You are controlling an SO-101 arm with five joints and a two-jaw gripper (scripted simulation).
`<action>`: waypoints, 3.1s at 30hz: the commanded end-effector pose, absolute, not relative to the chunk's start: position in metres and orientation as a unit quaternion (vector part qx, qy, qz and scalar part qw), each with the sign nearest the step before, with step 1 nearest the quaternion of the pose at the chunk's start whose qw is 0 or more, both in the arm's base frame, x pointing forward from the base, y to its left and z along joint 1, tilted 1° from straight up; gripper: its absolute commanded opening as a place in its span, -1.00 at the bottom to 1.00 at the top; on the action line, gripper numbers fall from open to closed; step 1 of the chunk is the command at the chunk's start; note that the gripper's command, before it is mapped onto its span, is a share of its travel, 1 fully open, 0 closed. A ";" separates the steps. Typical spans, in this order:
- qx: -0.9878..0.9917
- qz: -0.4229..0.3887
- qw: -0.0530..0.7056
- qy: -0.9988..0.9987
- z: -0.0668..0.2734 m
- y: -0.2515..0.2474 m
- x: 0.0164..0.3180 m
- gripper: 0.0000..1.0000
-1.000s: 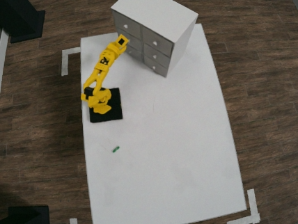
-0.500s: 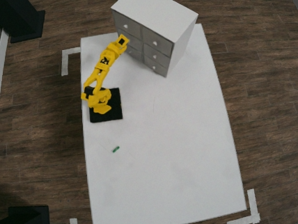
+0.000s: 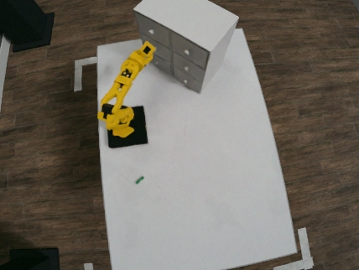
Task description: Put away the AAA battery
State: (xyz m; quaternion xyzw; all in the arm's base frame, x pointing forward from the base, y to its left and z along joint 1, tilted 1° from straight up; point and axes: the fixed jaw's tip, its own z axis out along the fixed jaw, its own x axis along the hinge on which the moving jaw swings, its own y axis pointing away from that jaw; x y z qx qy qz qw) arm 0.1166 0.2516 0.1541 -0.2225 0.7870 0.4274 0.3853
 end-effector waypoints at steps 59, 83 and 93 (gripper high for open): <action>-0.213 0.418 0.382 0.796 0.141 0.256 0.125 -0.57; -0.208 0.416 0.385 0.797 0.133 0.272 0.138 -0.57; -0.207 0.415 0.386 0.797 0.129 0.276 0.142 -0.57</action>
